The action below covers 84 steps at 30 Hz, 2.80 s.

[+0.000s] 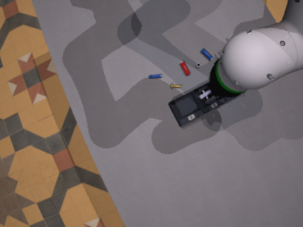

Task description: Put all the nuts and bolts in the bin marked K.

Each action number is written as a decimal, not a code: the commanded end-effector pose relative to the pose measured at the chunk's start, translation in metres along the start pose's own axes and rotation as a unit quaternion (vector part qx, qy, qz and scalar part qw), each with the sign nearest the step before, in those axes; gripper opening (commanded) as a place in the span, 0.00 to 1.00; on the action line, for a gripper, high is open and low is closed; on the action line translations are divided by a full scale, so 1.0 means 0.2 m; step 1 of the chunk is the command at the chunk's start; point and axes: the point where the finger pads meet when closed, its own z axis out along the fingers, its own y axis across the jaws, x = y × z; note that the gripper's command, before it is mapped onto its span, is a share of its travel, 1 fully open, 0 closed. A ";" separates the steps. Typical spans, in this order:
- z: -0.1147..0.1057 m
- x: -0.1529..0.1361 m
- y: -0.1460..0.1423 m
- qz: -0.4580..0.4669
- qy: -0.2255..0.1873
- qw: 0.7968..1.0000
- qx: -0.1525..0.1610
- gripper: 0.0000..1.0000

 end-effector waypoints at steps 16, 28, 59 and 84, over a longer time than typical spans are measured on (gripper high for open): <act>-0.17 0.00 0.00 0.000 0.000 1.000 0.000 0.05; -0.23 0.01 -0.10 0.000 0.000 1.000 0.000 0.05; -0.09 0.05 -0.41 0.000 0.000 1.000 0.000 0.05; 0.06 0.05 -0.41 0.000 0.000 1.000 0.000 0.05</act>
